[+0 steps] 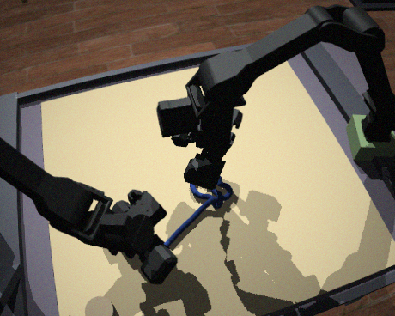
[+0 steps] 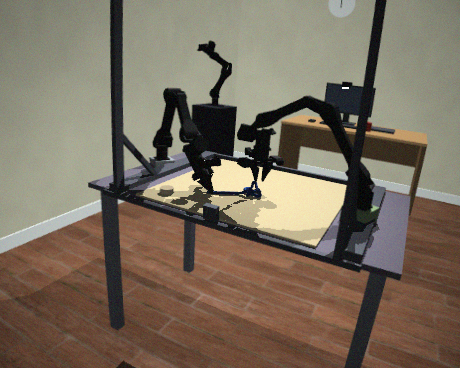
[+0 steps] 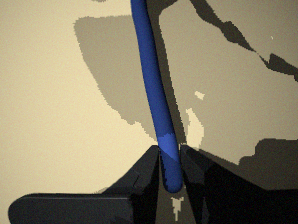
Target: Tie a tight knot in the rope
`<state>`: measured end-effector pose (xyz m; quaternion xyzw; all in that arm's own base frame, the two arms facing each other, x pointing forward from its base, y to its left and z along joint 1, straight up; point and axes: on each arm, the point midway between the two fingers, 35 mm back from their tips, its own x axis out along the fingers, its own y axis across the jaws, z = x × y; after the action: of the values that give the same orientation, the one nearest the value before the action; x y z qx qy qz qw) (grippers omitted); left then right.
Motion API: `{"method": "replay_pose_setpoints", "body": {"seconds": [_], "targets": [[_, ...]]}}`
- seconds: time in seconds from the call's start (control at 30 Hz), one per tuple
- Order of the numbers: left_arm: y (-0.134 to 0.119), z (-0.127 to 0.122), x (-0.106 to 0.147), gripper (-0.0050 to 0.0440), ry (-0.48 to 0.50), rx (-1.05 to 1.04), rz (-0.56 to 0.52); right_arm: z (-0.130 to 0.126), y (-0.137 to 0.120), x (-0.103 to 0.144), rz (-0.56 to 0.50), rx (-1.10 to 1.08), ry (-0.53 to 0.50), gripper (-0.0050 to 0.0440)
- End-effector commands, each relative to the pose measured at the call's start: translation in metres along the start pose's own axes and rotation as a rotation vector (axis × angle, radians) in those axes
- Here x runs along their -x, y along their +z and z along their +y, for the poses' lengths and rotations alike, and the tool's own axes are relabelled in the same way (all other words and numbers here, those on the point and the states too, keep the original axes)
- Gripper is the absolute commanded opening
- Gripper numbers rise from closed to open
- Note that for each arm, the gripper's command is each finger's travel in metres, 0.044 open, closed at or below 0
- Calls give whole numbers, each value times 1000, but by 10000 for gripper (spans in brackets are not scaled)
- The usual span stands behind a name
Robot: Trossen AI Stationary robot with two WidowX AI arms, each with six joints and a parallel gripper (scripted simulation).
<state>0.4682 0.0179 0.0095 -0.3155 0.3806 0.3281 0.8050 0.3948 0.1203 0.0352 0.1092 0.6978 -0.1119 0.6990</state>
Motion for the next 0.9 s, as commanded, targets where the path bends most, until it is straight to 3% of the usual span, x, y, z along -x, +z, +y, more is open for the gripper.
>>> {"method": "replay_pose_setpoints", "body": {"seconds": [0.0, 0.87], "targets": [[8, -7, 7, 45, -22, 11, -18, 3, 3, 9, -22, 2, 20, 140], [8, -7, 7, 45, -22, 11, -18, 3, 4, -18, -22, 2, 20, 140]]}}
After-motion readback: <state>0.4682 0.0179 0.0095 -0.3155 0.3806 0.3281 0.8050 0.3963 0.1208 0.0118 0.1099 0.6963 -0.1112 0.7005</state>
